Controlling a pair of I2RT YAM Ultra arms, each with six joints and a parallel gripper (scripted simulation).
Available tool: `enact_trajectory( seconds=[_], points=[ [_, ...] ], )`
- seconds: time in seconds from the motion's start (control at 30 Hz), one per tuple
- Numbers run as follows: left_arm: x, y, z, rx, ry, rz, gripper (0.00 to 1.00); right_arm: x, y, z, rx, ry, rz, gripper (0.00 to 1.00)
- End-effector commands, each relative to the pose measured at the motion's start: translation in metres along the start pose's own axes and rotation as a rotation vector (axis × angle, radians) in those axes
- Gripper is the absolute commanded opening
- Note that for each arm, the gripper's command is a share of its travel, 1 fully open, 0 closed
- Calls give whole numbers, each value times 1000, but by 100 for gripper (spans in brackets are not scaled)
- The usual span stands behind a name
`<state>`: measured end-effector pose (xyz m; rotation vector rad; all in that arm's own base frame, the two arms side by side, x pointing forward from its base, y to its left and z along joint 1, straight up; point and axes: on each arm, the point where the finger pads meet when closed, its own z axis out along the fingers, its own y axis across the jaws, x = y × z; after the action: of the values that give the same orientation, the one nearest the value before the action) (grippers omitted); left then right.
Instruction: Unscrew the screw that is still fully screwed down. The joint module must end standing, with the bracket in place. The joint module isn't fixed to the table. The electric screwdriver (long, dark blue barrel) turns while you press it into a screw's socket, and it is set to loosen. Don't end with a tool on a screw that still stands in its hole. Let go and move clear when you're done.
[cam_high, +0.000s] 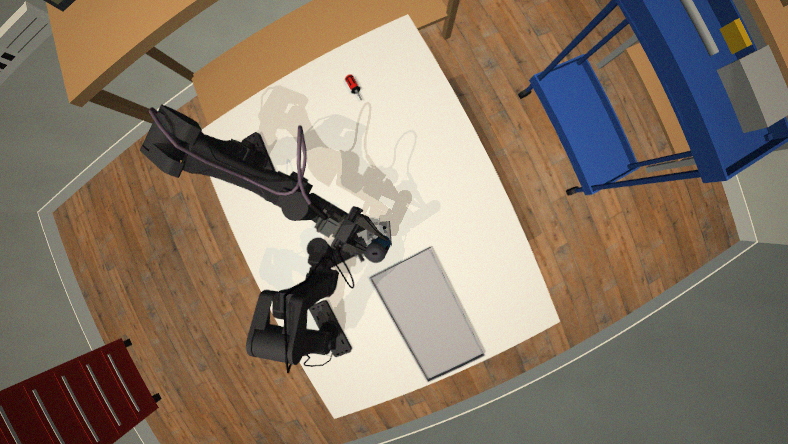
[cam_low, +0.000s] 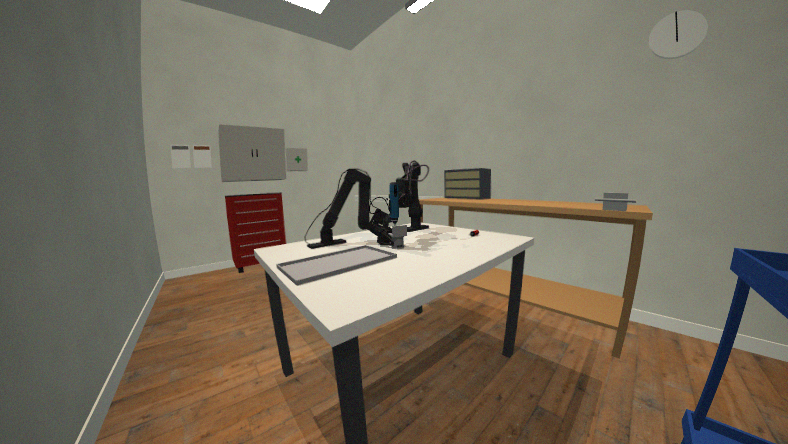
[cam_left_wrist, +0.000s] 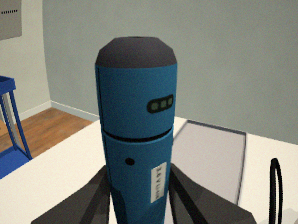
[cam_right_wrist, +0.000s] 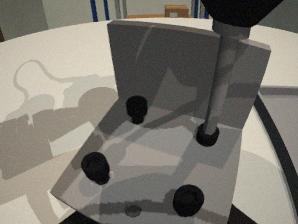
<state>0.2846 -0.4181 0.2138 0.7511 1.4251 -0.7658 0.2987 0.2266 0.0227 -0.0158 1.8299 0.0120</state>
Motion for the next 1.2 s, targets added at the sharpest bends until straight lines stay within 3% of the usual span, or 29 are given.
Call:
enact_trajectory(
  seconds=[0.0, 0.2, 0.3, 1.17],
  points=[
    [-37, 0, -2, 1, -126, -3, 42, -5, 2, 0, -3, -13, 19, 59],
    [-25, 0, -2, 1, -103, -3, 42, -5, 2, 0, -3, -13, 19, 59],
    [-38, -1, -1, 1, -132, -3, 42, -5, 2, 0, -3, -13, 19, 59],
    [-34, -1, -2, 1, -124, -3, 42, -5, 2, 0, -3, -13, 19, 59]
  ],
)
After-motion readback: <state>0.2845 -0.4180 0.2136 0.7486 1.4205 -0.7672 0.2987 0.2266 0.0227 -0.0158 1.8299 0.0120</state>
